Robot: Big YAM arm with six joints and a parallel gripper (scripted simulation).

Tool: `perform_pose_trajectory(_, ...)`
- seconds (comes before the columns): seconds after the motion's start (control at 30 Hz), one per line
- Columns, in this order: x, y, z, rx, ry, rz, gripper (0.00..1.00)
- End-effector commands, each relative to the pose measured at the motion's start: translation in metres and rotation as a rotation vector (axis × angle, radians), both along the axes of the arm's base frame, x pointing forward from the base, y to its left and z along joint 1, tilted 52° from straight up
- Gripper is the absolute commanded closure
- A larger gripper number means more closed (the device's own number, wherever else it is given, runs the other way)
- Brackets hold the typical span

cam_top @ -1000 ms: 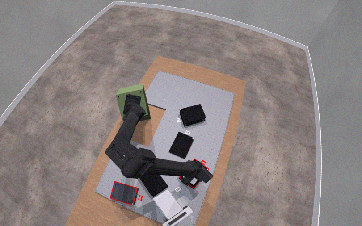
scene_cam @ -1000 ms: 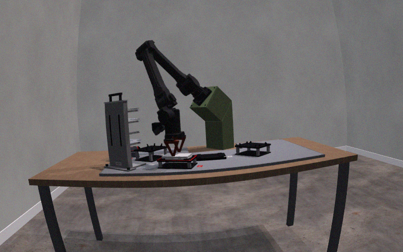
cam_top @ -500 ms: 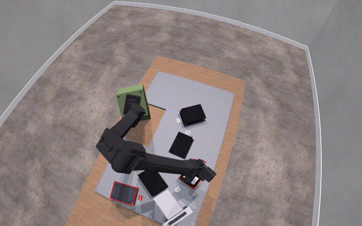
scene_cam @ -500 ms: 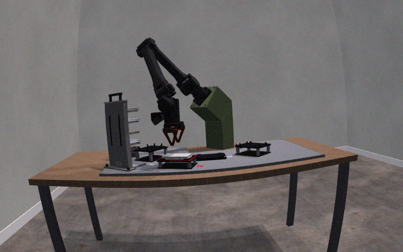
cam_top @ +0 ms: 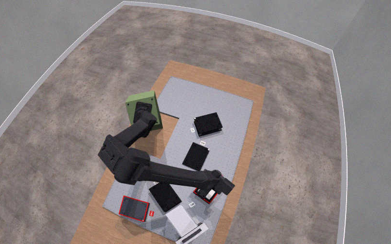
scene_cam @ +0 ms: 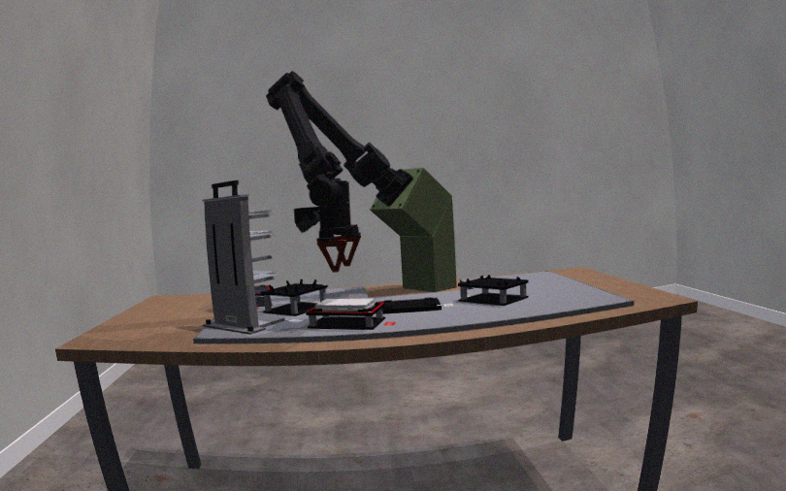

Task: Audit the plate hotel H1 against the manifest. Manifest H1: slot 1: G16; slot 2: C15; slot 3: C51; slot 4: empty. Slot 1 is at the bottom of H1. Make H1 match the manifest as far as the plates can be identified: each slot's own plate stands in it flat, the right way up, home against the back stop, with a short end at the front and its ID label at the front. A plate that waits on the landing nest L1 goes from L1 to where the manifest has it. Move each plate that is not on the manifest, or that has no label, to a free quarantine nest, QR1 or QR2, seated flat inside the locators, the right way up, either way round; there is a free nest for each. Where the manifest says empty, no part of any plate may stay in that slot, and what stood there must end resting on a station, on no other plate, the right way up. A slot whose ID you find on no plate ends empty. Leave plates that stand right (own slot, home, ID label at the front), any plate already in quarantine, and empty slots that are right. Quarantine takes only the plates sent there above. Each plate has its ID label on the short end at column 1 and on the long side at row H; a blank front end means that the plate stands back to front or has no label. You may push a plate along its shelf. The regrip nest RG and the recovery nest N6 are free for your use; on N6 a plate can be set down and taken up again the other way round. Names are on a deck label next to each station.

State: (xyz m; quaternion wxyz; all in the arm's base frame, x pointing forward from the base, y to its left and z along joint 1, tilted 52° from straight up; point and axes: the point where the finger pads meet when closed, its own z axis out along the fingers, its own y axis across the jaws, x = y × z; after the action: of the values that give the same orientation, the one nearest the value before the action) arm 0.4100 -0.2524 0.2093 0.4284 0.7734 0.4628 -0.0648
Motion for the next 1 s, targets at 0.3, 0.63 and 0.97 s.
perform_pose_trajectory(0.3,0.002,0.031,0.047,-0.011,-0.07,0.013,0.0)
perform_pose_trajectory(0.63,-0.007,0.05,0.064,-0.009,-0.072,0.013,0.0)
perform_pose_trajectory(0.97,-0.014,0.065,0.078,-0.008,-0.074,0.013,0.0)
